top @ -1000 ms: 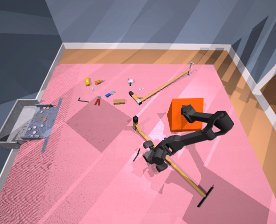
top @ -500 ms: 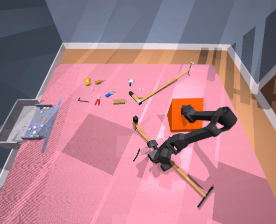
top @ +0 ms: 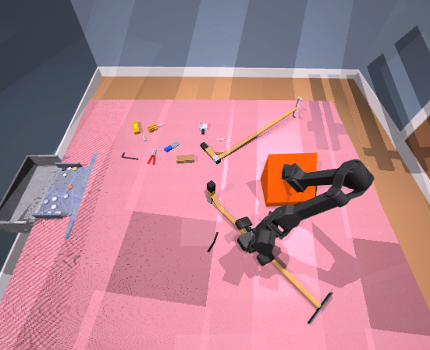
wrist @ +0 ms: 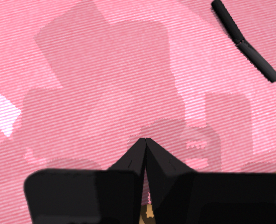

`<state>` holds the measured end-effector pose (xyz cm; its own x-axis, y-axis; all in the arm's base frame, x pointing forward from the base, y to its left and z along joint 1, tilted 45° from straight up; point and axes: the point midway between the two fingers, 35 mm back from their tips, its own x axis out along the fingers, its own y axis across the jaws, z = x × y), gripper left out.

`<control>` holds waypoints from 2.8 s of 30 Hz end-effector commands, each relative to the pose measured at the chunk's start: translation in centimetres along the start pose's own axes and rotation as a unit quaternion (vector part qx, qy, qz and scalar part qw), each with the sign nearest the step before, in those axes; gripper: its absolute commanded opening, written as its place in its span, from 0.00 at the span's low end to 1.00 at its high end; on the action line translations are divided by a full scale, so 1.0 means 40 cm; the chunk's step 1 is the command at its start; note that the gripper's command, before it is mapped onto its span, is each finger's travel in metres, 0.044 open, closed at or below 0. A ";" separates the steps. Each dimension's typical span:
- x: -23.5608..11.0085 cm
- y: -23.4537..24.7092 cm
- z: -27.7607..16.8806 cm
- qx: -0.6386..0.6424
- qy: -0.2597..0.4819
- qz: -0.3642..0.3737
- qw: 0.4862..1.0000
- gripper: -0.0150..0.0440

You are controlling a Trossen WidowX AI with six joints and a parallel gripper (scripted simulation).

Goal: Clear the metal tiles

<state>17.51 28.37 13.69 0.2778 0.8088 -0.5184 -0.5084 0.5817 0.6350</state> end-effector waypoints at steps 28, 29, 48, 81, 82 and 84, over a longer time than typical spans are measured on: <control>-0.110 0.001 0.000 0.001 -0.005 0.000 1.000 0.25; -0.118 0.001 0.004 0.001 -0.005 0.000 1.000 0.25; -0.261 0.007 0.042 0.002 -0.008 0.002 1.000 0.25; -0.244 -0.214 0.154 0.052 0.061 -0.120 0.990 0.25; -0.245 -0.222 0.157 0.054 0.063 -0.123 0.989 0.25; -0.246 -0.237 0.162 0.058 0.068 -0.128 0.988 0.25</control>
<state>24.06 15.97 16.67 0.2773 0.6290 -0.7263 -0.3468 0.7705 0.5349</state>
